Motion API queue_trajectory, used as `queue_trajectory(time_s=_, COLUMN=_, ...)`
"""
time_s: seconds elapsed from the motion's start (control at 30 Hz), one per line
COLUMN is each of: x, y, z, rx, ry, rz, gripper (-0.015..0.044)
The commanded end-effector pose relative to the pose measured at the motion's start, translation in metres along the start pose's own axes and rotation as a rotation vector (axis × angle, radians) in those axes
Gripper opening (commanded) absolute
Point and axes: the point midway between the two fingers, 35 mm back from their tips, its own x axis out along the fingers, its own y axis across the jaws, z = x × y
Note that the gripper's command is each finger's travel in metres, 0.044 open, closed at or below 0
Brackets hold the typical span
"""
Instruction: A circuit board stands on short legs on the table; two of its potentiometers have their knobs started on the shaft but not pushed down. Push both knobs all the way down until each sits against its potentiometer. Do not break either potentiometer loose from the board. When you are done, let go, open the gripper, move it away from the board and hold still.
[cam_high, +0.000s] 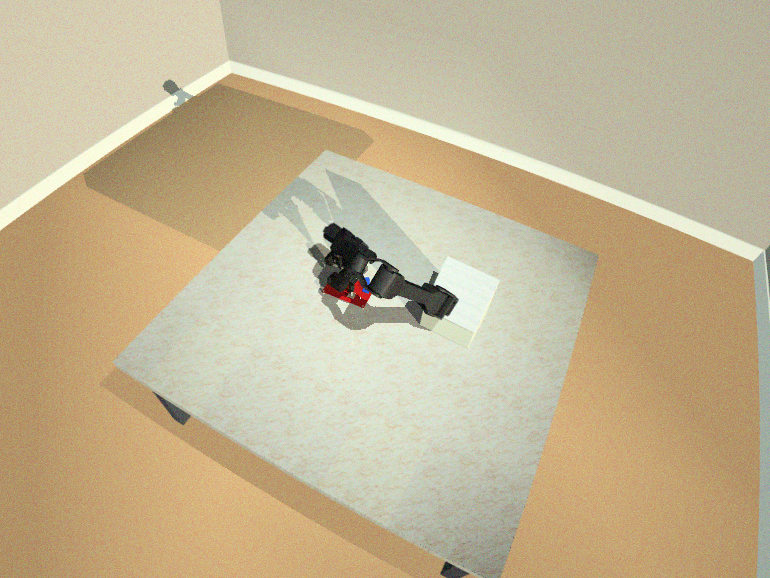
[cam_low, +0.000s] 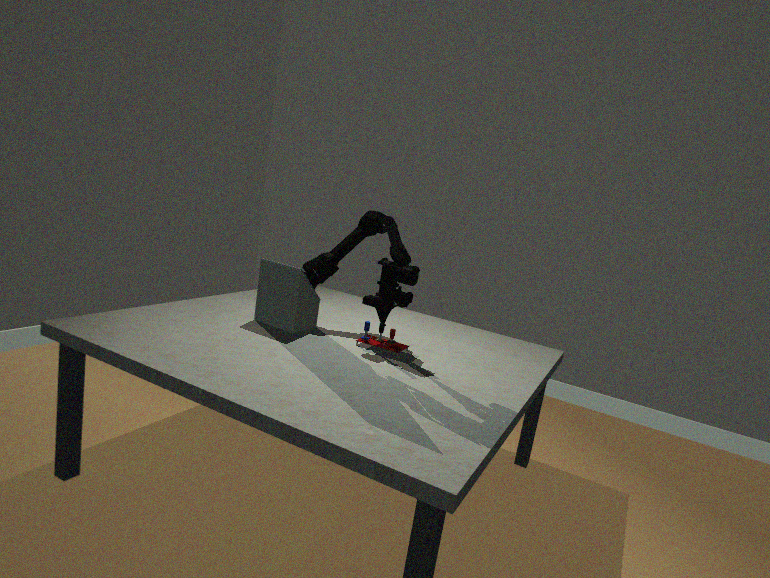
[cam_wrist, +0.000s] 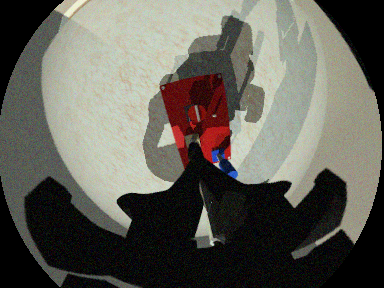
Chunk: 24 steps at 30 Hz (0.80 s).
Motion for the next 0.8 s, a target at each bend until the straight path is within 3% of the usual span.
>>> queue_trajectory(time_s=0.0, x=0.0115, y=0.0022, z=0.0007, rx=-0.014, ry=0.011, rz=0.002, gripper=0.0)
queue_trajectory(time_s=0.77, x=0.0197, y=0.0023, z=0.0005, rx=-0.014, ry=0.011, rz=0.002, gripper=0.0)
